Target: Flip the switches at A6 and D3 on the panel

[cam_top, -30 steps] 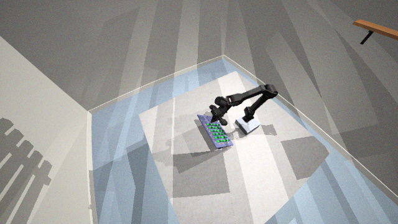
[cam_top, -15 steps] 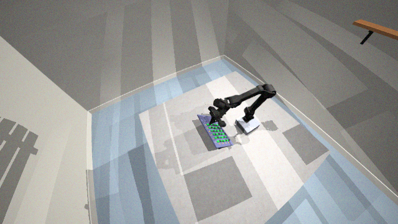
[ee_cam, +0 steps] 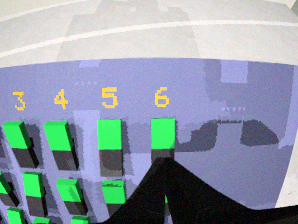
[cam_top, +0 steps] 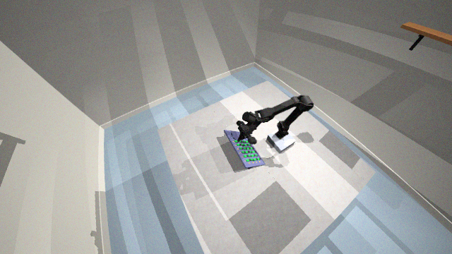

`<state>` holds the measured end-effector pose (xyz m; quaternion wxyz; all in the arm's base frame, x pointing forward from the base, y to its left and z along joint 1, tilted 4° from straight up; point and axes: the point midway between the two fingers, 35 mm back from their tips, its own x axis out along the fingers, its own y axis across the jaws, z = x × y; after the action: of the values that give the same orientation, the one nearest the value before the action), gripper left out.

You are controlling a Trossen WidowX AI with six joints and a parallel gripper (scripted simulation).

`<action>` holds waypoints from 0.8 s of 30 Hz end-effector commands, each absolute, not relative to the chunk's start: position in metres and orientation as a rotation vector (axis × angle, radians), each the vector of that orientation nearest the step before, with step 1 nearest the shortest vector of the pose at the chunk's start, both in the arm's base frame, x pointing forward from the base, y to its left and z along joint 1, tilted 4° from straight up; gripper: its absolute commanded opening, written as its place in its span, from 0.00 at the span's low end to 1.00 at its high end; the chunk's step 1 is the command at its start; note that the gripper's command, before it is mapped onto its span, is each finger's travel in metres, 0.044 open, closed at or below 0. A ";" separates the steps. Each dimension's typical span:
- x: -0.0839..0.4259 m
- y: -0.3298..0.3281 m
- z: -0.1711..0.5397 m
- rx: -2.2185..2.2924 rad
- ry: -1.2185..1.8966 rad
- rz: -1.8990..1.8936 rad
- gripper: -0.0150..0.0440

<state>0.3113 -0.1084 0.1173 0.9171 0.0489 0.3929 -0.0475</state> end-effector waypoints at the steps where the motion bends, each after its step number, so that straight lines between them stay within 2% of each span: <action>1: 0.310 -0.108 0.115 0.104 0.812 -0.101 0.25; 24: 0.312 -0.109 0.113 0.104 0.812 -0.101 0.25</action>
<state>0.3129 -0.1085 0.1156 0.9172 0.0486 0.3927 -0.0474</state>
